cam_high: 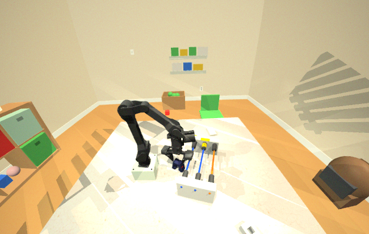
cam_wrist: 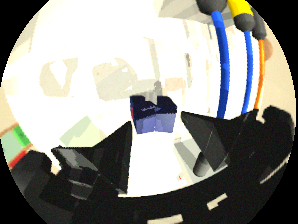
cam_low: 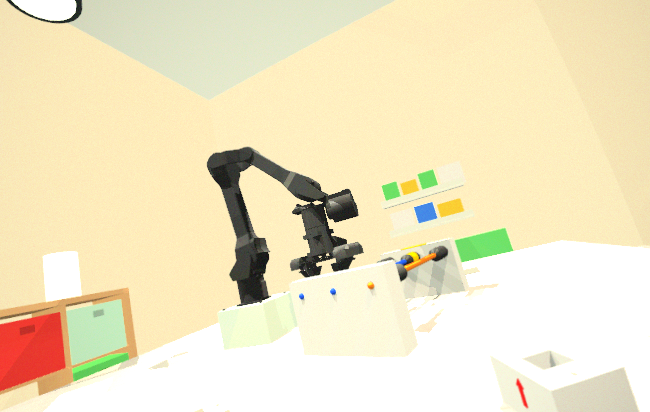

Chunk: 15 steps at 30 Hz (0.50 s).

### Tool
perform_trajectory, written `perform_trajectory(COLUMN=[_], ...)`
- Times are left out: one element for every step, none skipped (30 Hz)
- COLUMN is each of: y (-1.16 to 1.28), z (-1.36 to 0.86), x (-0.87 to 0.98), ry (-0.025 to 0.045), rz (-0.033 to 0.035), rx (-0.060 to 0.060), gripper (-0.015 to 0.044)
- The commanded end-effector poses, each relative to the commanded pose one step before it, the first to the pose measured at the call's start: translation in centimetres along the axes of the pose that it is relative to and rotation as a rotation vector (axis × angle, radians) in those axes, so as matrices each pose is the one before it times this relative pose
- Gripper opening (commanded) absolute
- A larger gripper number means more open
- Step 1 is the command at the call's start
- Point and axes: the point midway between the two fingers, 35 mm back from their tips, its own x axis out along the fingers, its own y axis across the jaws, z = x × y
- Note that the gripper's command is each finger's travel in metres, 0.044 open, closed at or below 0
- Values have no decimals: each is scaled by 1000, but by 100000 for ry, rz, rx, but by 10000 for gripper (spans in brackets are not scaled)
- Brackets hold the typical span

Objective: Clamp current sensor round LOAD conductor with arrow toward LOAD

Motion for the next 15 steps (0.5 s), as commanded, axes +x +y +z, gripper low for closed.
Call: perform_trajectory(y=[0, 0, 0, 0, 0, 0, 0, 0, 0, 0, 0, 0, 0, 0, 0], z=[0, 0, 0, 0, 0, 0, 0, 0, 0, 0, 0, 0, 0, 0, 0], x=[0, 0, 0, 0, 0, 0, 0, 0, 0, 0, 0, 0, 0, 0, 0], ry=[0, 0, 0, 0, 0, 0, 0, 0, 0, 0, 0, 0, 0, 0, 0], rz=[0, 0, 0, 0, 0, 0, 0, 0, 0, 0, 0, 0, 0, 0, 0], rx=[0, 0, 0, 0, 0, 0, 0, 0, 0, 0, 0, 0, 0, 0, 0], gripper=[313, 307, 300, 293, 287, 280, 273, 267, 260, 253, 247, 240, 233, 227, 220])
